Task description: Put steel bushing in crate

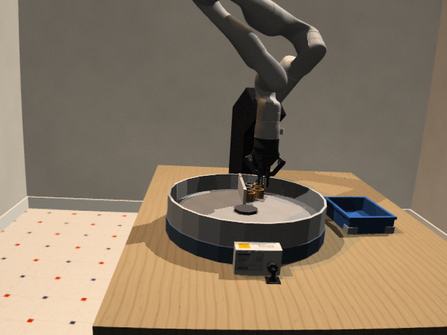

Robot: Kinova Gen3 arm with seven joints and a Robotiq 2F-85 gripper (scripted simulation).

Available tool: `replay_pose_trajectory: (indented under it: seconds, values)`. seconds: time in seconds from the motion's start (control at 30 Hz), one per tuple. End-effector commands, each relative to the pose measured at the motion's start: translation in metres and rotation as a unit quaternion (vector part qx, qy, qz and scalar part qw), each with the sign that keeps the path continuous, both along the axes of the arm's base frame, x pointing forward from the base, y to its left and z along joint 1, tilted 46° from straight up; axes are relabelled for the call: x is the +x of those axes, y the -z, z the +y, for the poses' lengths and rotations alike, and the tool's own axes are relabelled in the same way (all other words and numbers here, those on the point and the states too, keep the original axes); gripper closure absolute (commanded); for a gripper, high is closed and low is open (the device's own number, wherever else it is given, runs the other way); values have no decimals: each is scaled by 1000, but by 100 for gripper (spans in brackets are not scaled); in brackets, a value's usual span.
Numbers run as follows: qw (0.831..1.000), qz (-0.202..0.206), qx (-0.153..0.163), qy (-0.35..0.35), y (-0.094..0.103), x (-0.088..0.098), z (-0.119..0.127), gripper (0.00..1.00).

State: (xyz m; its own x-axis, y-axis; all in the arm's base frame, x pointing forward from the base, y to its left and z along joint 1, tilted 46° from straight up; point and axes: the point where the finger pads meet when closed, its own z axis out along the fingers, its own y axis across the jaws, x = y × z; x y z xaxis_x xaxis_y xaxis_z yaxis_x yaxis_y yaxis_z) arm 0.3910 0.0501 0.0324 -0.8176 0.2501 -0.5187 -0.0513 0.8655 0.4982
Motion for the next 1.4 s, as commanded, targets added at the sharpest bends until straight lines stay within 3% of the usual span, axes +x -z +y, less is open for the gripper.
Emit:
replay_pose_trajectory:
  seconds: [0.0,1.37]
  values:
    - [1000,-1,-2,2,-1,0,-3,100]
    - [1000,-1,-2,2,-12,-9,-9,100]
